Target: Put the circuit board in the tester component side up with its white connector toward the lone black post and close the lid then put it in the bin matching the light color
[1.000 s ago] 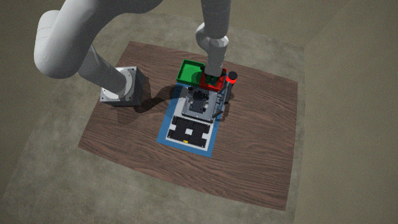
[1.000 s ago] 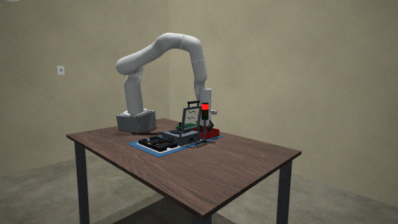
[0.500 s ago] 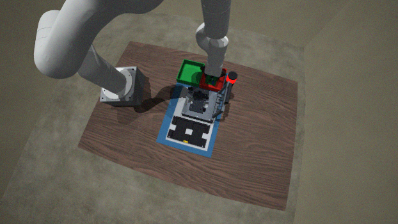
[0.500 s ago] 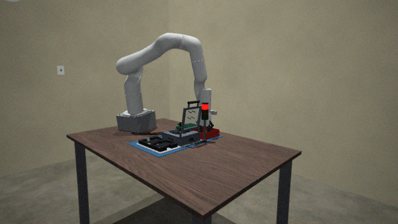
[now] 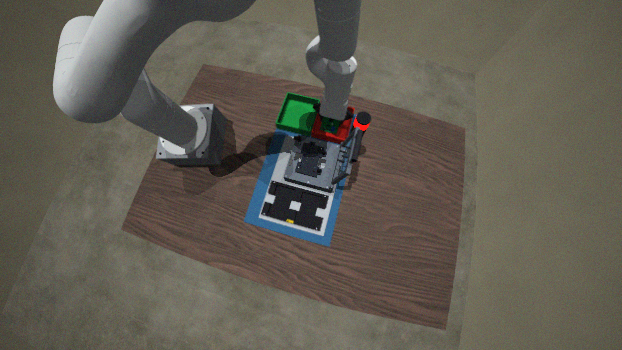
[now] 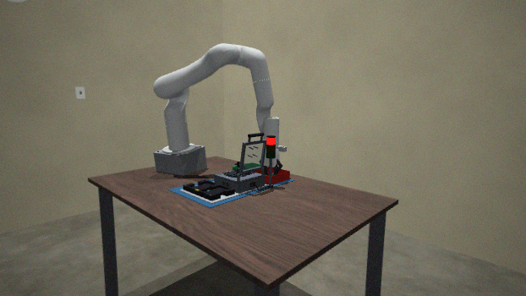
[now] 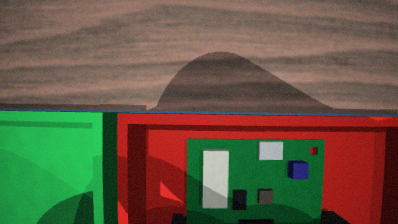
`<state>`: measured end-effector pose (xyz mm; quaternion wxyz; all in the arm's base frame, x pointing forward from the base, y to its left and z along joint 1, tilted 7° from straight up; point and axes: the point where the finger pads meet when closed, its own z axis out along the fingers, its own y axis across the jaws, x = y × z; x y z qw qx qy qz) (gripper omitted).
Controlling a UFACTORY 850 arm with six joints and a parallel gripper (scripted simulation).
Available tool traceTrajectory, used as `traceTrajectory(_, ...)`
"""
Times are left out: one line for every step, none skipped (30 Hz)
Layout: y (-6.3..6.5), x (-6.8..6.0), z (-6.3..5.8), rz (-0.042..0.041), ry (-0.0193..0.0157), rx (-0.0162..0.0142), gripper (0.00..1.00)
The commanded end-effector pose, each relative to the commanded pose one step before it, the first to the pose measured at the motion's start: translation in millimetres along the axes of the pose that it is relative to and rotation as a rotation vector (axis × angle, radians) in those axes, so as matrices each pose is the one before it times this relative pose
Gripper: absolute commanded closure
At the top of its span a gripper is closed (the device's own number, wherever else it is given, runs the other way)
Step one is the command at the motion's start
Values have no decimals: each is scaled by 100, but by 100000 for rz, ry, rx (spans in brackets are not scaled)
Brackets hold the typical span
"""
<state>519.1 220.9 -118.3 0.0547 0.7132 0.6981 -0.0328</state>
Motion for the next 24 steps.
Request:
traceTrajectory(92, 47, -30, 11, 91, -167, 21)
traceTrajectory(0, 0, 23, 0, 0, 0, 21)
traceTrajectory(0, 0, 23, 0, 0, 0, 21)
traceTrajectory(0, 0, 20, 0, 0, 0, 21)
traceTrajectory(0, 0, 16, 0, 0, 0, 21)
traceTrajectory(0, 0, 10, 0, 0, 0, 21)
traceTrajectory(0, 0, 5, 0, 0, 0, 21)
traceTrajectory(0, 0, 1, 0, 0, 0, 21)
traceTrajectory(0, 0, 0, 0, 0, 0, 21)
traceTrajectory(0, 0, 0, 0, 0, 0, 21)
traceTrajectory(0, 0, 0, 0, 0, 0, 21)
traceTrajectory(0, 0, 0, 0, 0, 0, 21)
traceTrajectory(0, 0, 0, 0, 0, 0, 21)
traceTrajectory(0, 0, 0, 0, 0, 0, 21)
traceTrajectory(0, 0, 0, 0, 0, 0, 21)
traceTrajectory(0, 0, 0, 0, 0, 0, 21)
traceTrajectory(0, 0, 0, 0, 0, 0, 21)
traceTrajectory(0, 0, 0, 0, 0, 0, 21)
traceTrajectory(0, 0, 0, 0, 0, 0, 21)
traceTrajectory(0, 0, 0, 0, 0, 0, 0)
traceTrajectory(0, 0, 0, 0, 0, 0, 0)
traceTrajectory(0, 0, 0, 0, 0, 0, 0)
traceTrajectory(0, 0, 0, 0, 0, 0, 0)
traceTrajectory(0, 0, 0, 0, 0, 0, 0)
